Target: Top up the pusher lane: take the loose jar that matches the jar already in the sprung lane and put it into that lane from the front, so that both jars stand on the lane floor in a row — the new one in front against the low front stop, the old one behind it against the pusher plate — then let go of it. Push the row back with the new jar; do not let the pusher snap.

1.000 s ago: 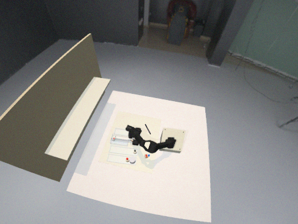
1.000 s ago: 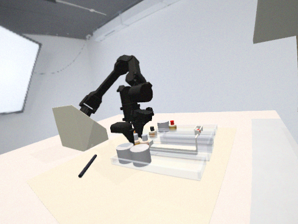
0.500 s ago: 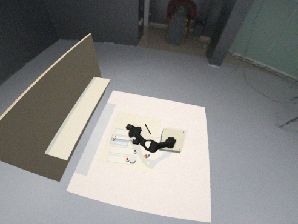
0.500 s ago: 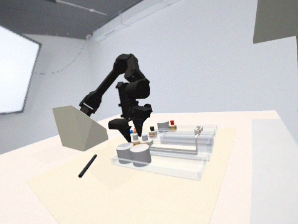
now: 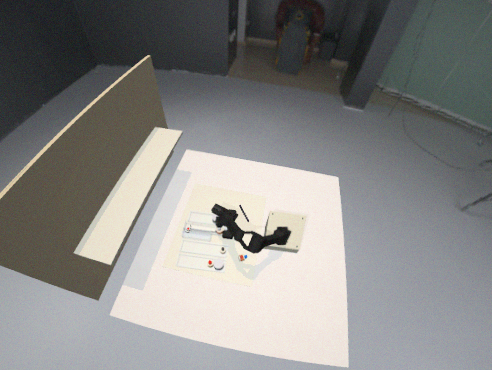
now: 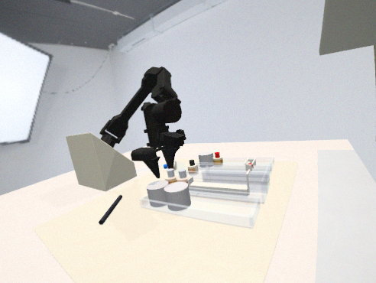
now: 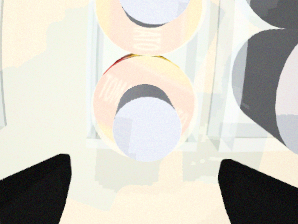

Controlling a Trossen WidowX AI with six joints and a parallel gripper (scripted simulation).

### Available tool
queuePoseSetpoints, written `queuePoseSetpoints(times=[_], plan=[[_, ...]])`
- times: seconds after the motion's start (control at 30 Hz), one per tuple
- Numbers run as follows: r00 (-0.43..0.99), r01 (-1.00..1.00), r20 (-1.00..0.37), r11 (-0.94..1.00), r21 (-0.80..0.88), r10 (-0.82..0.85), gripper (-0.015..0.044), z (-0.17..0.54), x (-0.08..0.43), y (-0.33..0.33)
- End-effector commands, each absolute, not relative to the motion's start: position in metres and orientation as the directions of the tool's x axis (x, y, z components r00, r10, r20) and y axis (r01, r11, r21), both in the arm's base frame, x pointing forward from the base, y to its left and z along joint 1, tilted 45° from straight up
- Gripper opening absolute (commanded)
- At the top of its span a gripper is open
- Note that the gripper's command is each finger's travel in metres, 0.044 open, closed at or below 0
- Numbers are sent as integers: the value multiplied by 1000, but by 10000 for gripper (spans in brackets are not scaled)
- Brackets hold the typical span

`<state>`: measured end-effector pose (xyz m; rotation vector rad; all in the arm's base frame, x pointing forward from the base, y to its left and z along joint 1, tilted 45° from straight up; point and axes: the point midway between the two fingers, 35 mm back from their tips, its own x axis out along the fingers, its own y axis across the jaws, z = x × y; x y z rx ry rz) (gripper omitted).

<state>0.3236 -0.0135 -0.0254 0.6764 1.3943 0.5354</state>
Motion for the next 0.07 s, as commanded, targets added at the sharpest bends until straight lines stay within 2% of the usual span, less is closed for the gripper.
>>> queuePoseSetpoints(times=[0.0, 0.03], plan=[[115, 45, -707, 708, 705, 697, 303, -25, 310, -13], [114, 46, -707, 708, 705, 697, 303, -25, 307, -12]])
